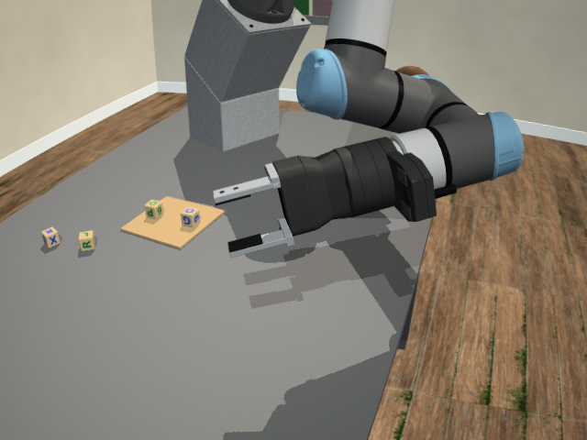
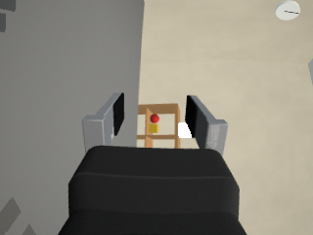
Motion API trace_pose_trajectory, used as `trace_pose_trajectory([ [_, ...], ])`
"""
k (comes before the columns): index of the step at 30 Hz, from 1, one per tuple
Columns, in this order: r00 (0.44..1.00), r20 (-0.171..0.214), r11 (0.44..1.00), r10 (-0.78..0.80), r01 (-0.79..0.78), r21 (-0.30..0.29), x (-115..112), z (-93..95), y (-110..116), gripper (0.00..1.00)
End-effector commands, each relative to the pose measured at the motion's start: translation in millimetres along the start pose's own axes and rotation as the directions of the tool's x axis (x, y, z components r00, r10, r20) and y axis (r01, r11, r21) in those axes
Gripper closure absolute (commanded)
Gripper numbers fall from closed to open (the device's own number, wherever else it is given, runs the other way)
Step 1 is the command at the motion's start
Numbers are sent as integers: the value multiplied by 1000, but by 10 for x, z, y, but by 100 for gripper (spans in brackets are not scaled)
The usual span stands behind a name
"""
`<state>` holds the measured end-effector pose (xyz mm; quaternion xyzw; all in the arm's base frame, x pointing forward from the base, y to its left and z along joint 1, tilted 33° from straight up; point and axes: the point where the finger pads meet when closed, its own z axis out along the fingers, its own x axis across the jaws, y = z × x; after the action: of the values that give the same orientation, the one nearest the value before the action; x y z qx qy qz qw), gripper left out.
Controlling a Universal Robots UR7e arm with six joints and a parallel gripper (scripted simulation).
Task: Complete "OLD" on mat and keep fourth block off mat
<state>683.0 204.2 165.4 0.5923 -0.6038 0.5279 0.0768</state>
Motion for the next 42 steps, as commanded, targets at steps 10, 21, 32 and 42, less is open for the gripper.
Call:
trace_pose_trajectory([
  [10, 1000, 0, 1000, 2, -2, 1, 8, -3, -6, 0],
  [21, 1000, 1, 1000, 2, -2, 0, 8, 0, 2, 0],
  [32, 999, 45, 1000, 22, -21, -11, 10, 42, 137, 0],
  [42, 988, 140, 998, 64, -60, -31, -12, 93, 417, 0],
])
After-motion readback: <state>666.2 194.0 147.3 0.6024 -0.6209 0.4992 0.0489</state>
